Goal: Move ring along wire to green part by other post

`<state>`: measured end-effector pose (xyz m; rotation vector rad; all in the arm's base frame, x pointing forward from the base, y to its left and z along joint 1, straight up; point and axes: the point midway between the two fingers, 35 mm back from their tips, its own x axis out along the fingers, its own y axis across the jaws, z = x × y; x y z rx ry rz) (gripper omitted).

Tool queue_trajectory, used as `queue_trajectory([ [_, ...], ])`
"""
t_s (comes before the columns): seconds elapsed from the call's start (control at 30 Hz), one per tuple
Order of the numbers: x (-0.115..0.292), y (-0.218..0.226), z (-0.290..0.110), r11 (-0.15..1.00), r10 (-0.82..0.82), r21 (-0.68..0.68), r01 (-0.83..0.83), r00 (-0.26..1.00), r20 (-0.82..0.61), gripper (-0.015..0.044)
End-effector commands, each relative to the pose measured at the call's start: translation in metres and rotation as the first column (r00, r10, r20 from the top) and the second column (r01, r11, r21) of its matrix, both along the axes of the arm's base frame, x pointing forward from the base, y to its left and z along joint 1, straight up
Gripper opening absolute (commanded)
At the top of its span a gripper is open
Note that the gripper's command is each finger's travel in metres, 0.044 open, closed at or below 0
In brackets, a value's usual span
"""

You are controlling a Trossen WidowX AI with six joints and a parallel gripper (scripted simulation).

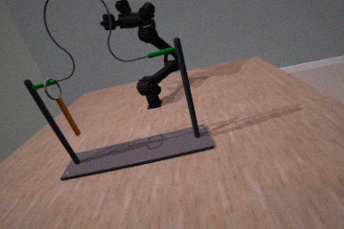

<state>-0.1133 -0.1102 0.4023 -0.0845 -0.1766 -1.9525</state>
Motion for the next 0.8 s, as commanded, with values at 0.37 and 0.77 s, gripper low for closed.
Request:
queue_trajectory([
  [0.37,0.114,-0.037,0.046,0.950,0.100,-0.260,-0.173,0.957,-0.271,0.0160],
  [0.77,0.242,-0.087,0.024,0.799,0.295,-0.297,-0.523,0.771,-0.564,0.0160],
])
